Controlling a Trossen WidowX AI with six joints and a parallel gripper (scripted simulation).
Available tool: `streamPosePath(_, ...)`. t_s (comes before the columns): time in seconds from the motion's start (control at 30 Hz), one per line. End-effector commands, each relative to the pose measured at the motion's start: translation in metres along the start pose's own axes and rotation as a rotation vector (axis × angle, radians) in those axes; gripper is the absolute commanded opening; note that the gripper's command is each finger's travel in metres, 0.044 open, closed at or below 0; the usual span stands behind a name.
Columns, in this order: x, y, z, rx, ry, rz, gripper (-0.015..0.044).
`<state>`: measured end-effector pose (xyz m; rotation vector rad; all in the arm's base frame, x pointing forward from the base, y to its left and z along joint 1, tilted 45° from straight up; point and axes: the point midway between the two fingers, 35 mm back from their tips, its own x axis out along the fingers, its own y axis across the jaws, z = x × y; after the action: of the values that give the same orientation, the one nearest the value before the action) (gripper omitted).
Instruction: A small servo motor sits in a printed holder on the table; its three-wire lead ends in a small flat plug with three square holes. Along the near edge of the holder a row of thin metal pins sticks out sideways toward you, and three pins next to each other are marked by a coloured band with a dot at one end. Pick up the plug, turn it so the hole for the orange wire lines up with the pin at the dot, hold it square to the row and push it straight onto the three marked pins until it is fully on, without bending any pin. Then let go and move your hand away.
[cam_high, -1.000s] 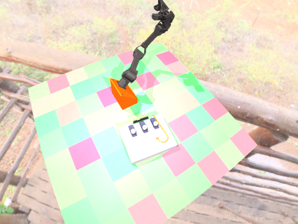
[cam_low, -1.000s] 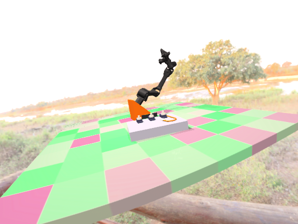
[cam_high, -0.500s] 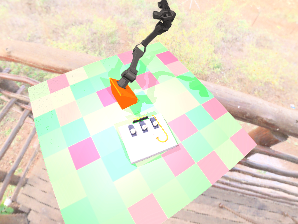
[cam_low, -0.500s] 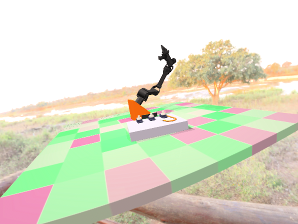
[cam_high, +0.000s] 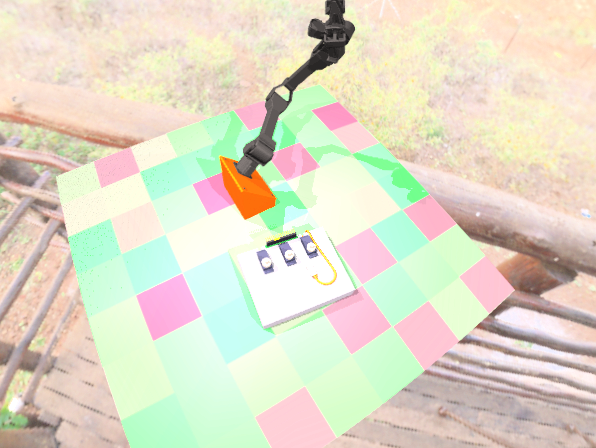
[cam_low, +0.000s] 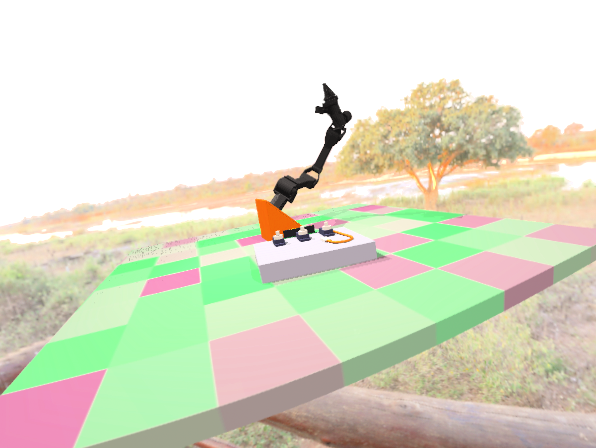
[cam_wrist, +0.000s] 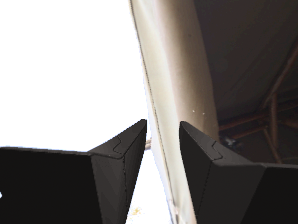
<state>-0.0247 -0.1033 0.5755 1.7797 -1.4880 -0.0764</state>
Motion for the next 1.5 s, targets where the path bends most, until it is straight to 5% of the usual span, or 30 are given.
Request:
streamPosePath(0.0,0.005,-0.012,-0.005,-0.064,0.026,-0.024,0.0115)
streamPosePath(1.47,0.031,-0.134,-0.045,-0.633,0.316,-0.195,0.0115)
